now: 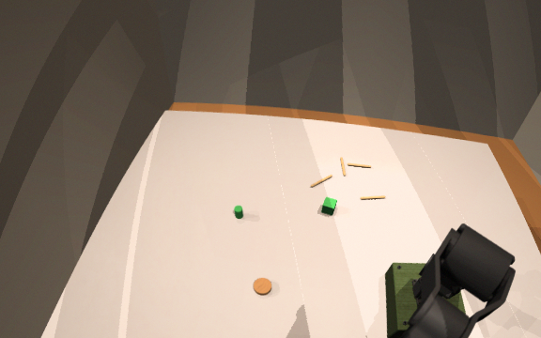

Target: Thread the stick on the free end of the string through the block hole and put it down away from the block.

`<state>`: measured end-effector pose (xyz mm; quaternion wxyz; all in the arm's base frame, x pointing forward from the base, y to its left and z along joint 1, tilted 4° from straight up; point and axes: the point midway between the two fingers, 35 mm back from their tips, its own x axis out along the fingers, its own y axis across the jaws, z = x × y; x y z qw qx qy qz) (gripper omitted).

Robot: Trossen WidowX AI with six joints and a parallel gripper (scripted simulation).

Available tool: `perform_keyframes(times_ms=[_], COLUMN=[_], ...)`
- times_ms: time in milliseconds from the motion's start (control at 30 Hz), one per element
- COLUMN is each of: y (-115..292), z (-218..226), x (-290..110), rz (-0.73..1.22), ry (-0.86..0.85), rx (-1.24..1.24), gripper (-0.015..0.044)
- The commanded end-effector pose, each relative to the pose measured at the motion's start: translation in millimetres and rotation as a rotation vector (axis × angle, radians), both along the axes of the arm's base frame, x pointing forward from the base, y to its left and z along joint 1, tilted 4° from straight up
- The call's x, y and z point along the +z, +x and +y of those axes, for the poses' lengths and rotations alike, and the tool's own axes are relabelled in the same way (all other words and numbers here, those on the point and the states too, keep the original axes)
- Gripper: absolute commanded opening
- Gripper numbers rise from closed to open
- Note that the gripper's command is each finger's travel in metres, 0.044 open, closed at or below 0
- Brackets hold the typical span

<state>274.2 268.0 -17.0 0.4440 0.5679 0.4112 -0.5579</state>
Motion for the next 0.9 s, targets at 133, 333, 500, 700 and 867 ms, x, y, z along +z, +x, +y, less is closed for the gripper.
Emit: perform_keyframes(times_ms=[133,333,500,700,867], y=[-5,-7,-7,-7,-9], z=[-13,-16,-16,-17,-21], x=[-4,-5,-5,-5,-5], rz=[0.007,0.006,0.006,0.006,0.006], ry=[-0.011,-0.01,-0.009,-0.009,-0.01], rx=[0.002,0.002,0.002,0.002,0.002], gripper=[0.0,0.0,0.0,0.0,0.0])
